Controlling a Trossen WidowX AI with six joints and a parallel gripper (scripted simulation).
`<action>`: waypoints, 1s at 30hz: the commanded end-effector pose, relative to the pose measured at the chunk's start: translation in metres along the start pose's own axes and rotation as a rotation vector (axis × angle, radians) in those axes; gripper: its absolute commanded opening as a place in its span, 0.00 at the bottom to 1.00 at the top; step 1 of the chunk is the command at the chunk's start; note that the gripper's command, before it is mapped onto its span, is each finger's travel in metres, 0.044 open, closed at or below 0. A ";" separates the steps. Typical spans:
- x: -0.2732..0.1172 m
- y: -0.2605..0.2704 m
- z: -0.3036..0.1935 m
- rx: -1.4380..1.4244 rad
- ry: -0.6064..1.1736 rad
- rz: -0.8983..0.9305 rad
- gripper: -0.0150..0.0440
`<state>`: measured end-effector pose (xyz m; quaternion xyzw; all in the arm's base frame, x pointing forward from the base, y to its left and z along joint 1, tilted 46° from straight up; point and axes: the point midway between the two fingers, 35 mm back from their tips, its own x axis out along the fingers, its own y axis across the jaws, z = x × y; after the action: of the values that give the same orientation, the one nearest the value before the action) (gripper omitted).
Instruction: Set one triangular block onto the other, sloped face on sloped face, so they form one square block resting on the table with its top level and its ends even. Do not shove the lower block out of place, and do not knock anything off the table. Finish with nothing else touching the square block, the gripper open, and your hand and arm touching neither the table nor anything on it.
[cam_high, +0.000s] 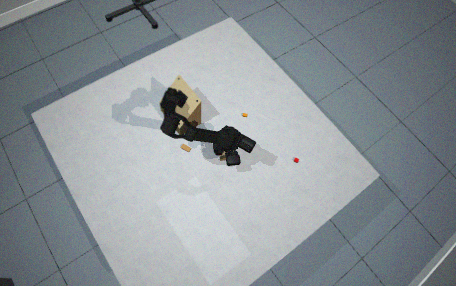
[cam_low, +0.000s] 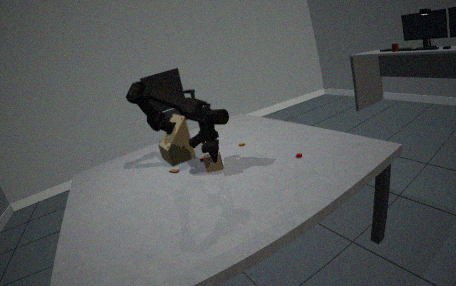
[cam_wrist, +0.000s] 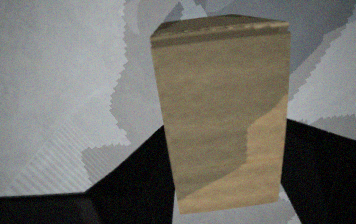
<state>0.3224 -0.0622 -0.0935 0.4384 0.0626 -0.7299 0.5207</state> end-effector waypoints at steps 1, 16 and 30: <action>0.000 0.001 0.001 -0.001 0.000 0.004 0.25; 0.001 0.000 0.001 0.000 0.000 0.000 0.25; 0.001 0.000 0.001 0.000 0.000 0.000 0.70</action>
<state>0.3220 -0.0636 -0.0941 0.4384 0.0626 -0.7299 0.5208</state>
